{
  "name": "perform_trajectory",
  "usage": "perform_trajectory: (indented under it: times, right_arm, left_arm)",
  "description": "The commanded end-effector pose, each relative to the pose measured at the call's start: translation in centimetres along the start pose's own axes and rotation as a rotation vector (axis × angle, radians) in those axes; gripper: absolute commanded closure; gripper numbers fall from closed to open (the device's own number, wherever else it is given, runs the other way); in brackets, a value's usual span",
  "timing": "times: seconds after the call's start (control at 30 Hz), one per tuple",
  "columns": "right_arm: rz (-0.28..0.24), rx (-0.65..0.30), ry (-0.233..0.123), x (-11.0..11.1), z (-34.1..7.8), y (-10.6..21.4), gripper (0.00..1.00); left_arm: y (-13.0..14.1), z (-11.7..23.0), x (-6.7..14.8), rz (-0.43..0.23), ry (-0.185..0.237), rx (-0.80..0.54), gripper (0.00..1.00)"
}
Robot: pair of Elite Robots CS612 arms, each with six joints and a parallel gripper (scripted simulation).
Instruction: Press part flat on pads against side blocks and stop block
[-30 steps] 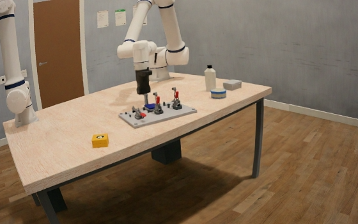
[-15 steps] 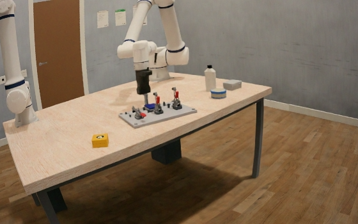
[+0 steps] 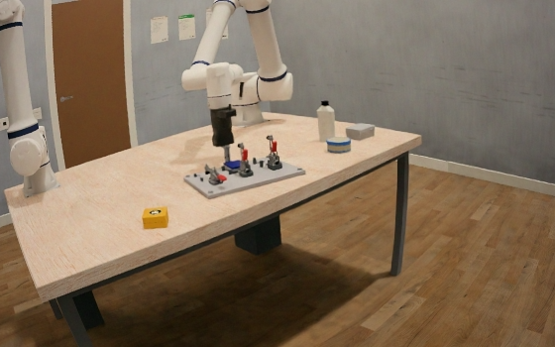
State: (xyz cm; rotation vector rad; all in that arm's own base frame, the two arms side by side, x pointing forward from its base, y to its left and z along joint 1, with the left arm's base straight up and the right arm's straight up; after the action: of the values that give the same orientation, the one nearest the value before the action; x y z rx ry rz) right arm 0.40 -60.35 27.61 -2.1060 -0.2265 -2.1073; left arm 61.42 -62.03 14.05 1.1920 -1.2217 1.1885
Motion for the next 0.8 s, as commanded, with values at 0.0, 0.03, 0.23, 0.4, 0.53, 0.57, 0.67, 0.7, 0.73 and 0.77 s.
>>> perform_trajectory:
  times: [0.0,0.03,0.23,0.4,0.53,0.57,0.67,0.7,0.73,0.77]
  right_arm:
    - [-0.002,0.000,-0.001,0.09,-0.02,0.05,0.00]
    - [-0.002,0.000,-0.001,0.09,-0.02,0.05,0.00]
    - [-0.002,0.000,-0.001,0.09,-0.02,0.05,0.00]
    - [-0.002,0.000,-0.001,0.09,-0.02,0.05,0.00]
    - [-0.002,0.000,-0.001,0.09,-0.02,0.05,0.00]
    - [-0.002,0.000,-0.001,0.09,-0.02,0.05,0.00]
    - [-0.002,0.000,-0.001,0.09,-0.02,0.05,0.00]
    - [-0.002,0.000,-0.001,0.09,-0.02,0.05,0.00]
    - [-0.002,0.000,-0.001,0.09,-0.02,0.05,0.00]
    - [-0.002,0.000,-0.001,0.09,-0.02,0.05,0.00]
  left_arm:
    - [-0.06,0.06,0.13,0.001,0.002,0.000,1.00]
    - [-0.06,0.06,0.13,0.001,0.002,0.000,1.00]
    - [-0.06,0.05,0.13,0.001,0.002,0.000,1.00]
    - [-0.07,0.06,0.13,0.001,0.002,0.000,1.00]
    - [-0.14,0.07,0.13,0.001,0.002,0.000,1.00]
    - [-0.19,0.08,0.13,0.001,0.002,0.000,1.00]
    - [-0.36,0.12,0.13,0.001,0.002,0.000,1.00]
    - [-0.41,0.13,0.13,0.001,0.002,0.000,1.00]
    - [-0.43,0.13,0.13,0.001,0.002,0.000,1.00]
    - [-0.45,0.14,0.13,0.001,0.002,0.000,1.00]
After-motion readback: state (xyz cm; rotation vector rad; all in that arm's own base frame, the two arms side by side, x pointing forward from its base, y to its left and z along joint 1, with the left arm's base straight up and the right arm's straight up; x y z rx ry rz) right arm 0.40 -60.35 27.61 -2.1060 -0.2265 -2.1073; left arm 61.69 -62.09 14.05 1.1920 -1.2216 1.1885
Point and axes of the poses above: on each arm, the point where the finger pads meet when closed, its own x axis back along the fingers, its own z axis across the jaws, y = z × x, the point moved 10 cm from there along x, back along the fingers, and after that the axes turned 12 degrees about x, right-handed, at the moved point
